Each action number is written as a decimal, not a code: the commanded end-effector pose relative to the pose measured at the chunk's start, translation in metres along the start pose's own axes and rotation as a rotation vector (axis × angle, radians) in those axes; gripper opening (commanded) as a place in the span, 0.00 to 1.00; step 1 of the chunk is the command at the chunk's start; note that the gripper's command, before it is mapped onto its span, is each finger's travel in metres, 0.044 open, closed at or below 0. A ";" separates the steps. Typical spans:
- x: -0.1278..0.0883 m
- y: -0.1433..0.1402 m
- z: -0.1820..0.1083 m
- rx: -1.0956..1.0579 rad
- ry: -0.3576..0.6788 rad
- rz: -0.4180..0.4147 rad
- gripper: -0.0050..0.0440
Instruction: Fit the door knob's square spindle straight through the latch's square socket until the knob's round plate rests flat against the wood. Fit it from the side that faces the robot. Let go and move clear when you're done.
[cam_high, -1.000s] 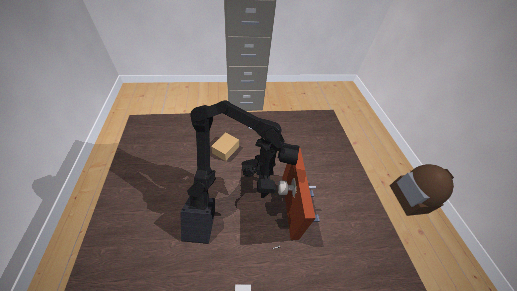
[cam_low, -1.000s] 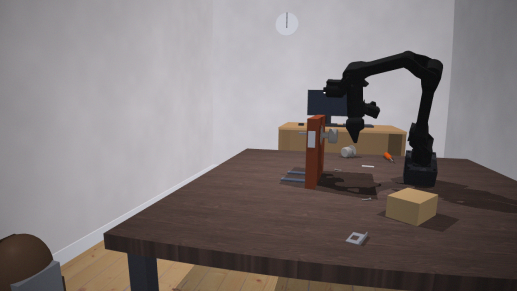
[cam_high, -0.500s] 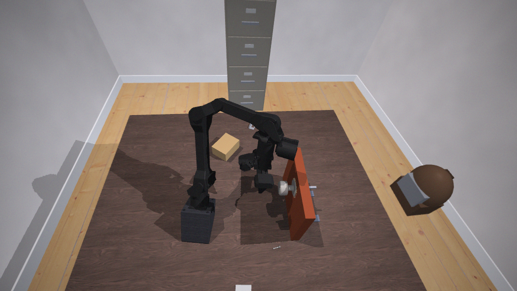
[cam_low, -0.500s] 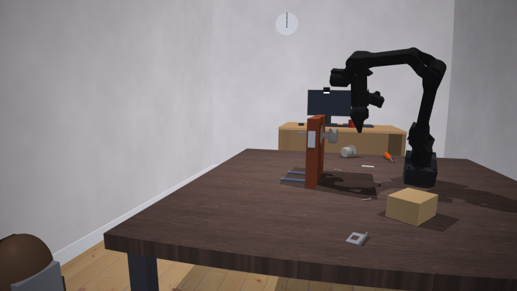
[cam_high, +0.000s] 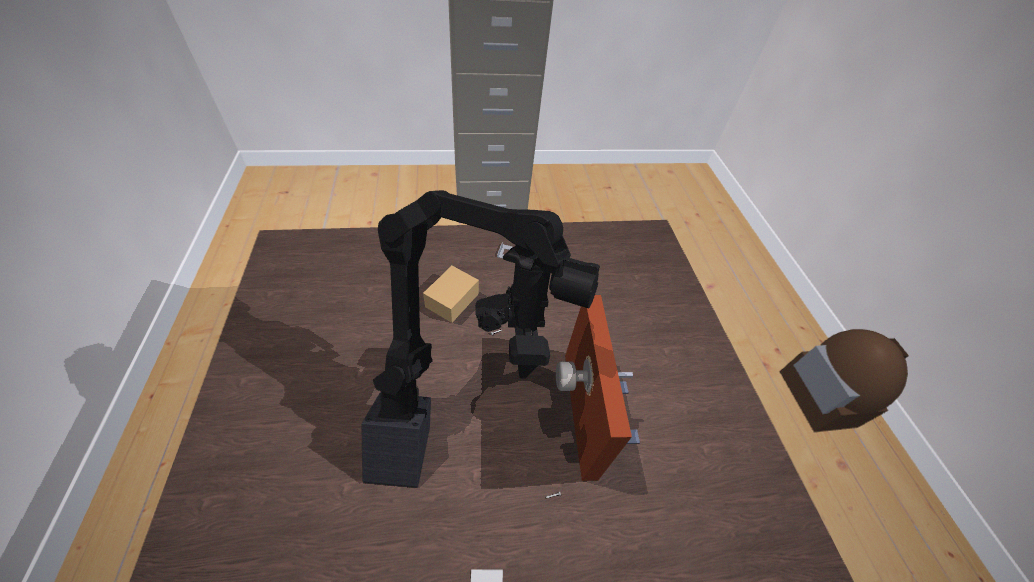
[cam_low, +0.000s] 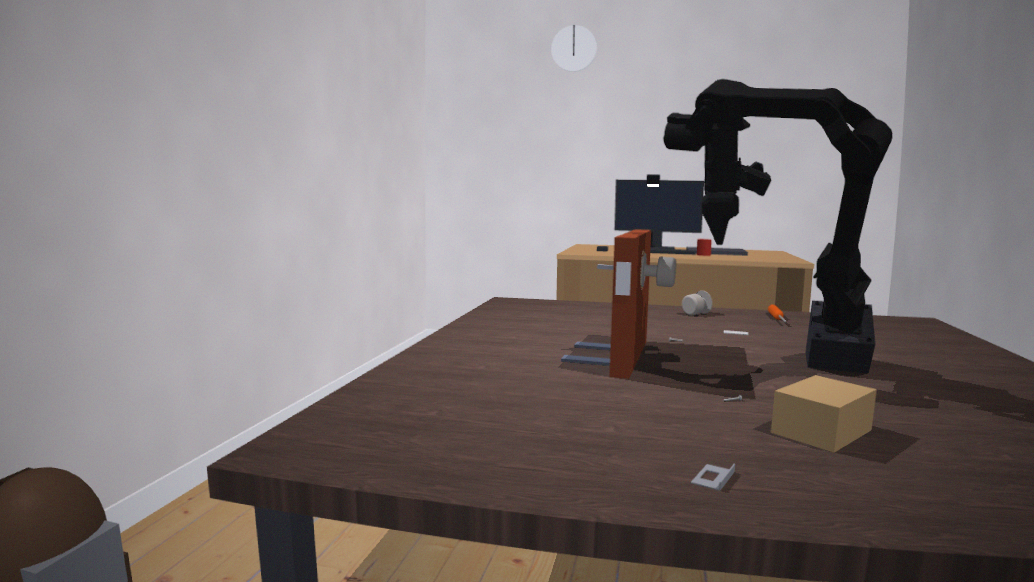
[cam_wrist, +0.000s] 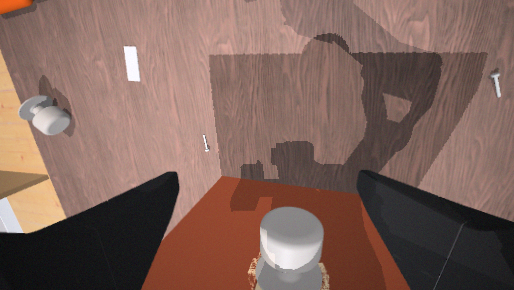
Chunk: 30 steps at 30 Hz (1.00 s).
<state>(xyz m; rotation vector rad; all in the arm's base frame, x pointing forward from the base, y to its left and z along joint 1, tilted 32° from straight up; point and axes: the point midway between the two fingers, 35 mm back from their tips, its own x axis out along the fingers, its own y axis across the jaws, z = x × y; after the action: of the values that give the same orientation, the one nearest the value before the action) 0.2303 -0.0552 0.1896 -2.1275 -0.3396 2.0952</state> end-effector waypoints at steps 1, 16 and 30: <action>-0.014 0.002 0.001 -0.009 0.047 0.026 1.00; -0.019 0.005 0.003 0.000 0.071 0.037 1.00; -0.019 0.005 0.003 0.000 0.071 0.037 1.00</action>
<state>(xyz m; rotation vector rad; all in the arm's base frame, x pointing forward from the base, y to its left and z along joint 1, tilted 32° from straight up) 0.2278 -0.0649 0.2077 -2.2243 -0.2928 2.0296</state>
